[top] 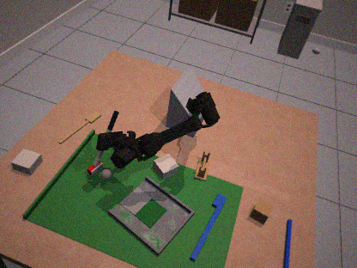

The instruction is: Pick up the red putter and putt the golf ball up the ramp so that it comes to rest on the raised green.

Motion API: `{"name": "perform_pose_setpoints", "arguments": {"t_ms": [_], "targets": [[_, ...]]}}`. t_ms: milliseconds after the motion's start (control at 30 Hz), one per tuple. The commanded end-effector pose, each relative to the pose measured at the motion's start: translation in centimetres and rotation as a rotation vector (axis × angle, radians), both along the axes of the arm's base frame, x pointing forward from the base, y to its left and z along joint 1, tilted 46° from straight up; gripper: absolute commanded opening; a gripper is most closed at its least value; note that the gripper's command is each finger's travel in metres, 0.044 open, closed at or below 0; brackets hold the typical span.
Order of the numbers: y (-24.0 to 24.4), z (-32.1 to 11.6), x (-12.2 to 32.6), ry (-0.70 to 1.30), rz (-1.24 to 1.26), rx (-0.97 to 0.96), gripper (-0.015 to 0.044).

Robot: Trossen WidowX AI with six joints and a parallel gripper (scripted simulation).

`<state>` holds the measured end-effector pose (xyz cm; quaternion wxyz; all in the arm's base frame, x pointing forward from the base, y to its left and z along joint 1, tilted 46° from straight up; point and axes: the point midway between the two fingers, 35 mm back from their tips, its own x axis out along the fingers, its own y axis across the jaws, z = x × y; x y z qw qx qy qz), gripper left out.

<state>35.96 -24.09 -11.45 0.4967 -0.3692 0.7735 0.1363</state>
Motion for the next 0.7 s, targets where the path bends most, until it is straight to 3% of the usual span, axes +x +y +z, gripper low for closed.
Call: {"name": "perform_pose_setpoints", "arguments": {"t_ms": [0, 667], "targets": [[0.3, -0.4, 0.0, -0.003, -0.008, -0.006, 0.0000], [-0.3, -2.2, -0.5, -0.002, -0.005, -0.005, 0.0000]]}}
